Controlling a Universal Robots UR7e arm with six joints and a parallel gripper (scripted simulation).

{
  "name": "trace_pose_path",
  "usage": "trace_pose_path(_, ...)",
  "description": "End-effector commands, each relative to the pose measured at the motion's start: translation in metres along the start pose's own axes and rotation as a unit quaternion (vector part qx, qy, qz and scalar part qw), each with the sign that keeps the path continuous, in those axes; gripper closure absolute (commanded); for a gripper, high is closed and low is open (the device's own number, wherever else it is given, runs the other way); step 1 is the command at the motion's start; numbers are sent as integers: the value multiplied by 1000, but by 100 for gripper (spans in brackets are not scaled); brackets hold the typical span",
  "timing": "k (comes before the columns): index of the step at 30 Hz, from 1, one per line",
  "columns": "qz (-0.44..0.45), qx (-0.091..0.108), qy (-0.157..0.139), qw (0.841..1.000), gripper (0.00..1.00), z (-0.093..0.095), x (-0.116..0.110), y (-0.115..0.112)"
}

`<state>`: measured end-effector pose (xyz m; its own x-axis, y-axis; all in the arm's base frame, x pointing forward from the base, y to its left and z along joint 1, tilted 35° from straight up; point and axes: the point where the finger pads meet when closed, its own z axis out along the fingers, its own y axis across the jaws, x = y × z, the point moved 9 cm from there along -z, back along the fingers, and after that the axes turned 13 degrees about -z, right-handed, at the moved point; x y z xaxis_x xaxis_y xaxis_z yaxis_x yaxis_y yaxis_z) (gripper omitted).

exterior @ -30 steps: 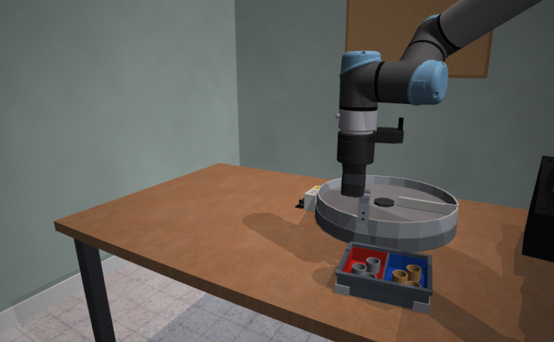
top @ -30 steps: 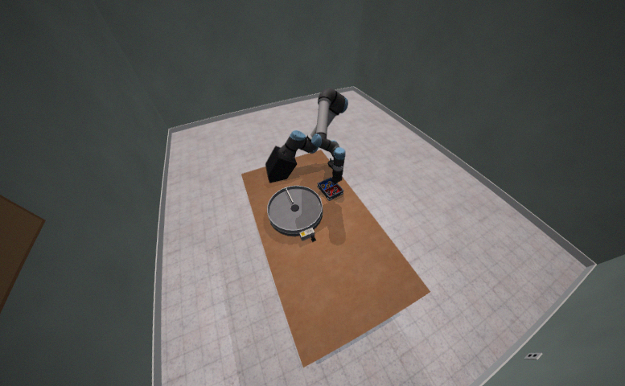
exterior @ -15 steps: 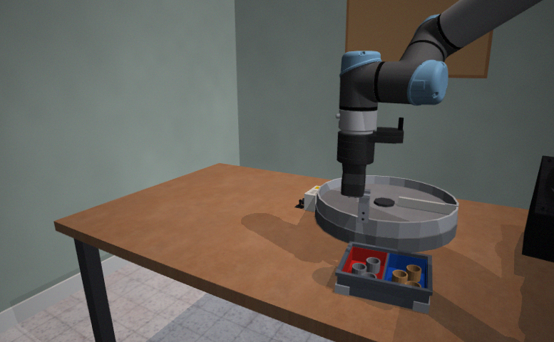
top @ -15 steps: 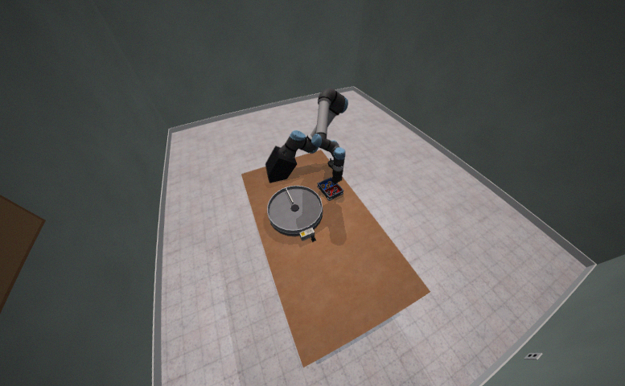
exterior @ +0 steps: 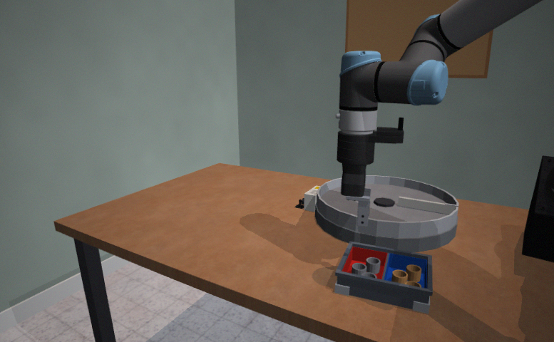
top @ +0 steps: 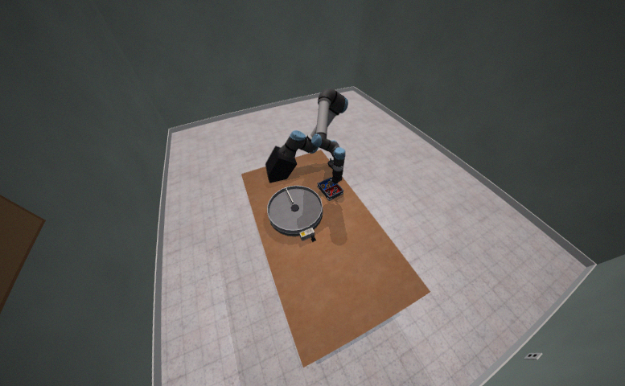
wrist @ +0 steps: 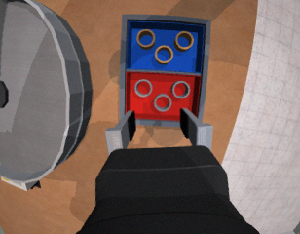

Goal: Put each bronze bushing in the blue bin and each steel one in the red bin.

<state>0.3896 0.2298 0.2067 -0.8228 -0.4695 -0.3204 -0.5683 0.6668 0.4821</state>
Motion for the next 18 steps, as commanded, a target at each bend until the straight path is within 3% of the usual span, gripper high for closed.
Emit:
trace_pose_path(1, 0, 0, -1, 1000, 0, 0, 0, 0)
trace_pose_path(12, 0, 0, -1, 1000, 0, 0, 0, 0)
trace_pose_path(18, 0, 0, -1, 1000, 0, -13, 24, 4)
